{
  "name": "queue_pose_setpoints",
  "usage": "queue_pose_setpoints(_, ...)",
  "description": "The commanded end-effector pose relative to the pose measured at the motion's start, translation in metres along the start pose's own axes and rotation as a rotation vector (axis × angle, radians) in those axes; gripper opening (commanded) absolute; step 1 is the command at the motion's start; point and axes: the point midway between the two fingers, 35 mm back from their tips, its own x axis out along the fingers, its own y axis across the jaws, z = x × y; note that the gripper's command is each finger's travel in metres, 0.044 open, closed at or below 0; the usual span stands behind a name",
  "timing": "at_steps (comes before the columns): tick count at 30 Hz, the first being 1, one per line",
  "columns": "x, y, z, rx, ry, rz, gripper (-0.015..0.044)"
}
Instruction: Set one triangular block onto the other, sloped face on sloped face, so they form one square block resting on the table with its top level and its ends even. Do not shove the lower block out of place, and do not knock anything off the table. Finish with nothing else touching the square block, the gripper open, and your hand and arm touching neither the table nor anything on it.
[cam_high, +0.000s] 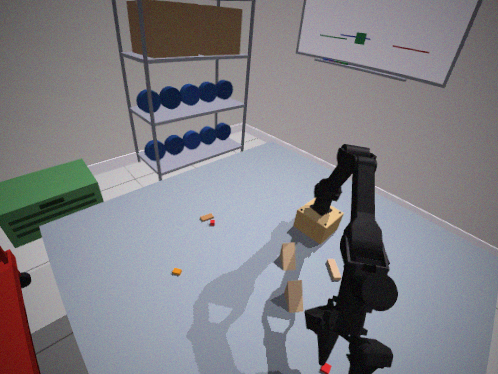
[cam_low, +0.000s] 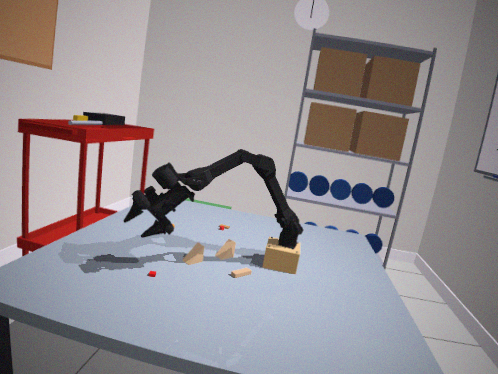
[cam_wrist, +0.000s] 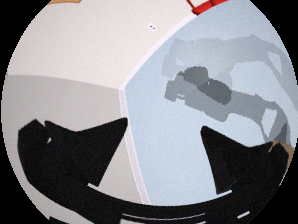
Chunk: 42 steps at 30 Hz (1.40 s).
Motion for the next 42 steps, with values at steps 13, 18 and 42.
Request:
queue_pose_setpoints(13,-0.094,-0.167,0.023,1.208,-0.205,-0.707,0.044)
queue_pose_setpoints(18,-0.124,-0.192,0.023,1.431,-0.333,-0.836,0.044)
queue_pose_setpoints(42,-0.11,-0.204,0.017,1.431,-0.333,-0.836,0.044)
